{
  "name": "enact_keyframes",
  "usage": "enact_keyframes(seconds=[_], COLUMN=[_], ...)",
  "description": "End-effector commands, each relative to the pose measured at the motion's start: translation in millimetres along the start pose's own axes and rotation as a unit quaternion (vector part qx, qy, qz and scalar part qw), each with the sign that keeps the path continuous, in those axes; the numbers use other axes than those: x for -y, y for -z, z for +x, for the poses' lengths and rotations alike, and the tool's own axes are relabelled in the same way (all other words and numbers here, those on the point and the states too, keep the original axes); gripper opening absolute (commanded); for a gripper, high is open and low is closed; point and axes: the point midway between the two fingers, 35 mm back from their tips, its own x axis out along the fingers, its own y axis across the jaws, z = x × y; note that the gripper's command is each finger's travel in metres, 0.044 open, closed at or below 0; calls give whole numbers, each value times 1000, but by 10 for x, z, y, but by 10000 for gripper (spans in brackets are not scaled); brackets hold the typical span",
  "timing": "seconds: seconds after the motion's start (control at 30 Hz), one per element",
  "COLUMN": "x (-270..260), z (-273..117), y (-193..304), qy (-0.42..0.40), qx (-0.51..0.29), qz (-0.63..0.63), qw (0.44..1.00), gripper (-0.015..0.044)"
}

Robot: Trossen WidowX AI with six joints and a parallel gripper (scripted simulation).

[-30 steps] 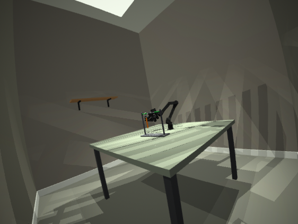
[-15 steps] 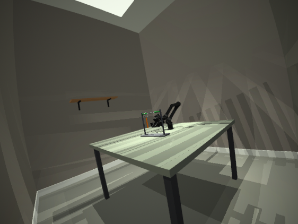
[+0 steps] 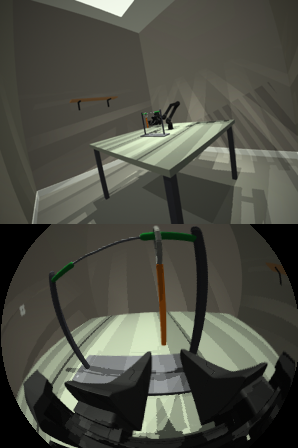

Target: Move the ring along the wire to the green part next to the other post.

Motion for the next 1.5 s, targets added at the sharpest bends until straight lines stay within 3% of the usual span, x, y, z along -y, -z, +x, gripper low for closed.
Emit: enact_keyframes(seconds=[0.0,1.47], x=[9,42], z=[33,638], y=[-51,-87], qy=[3,3], qx=[5,6], qz=[2,1], qw=[1000,1000], gripper=[160,160])
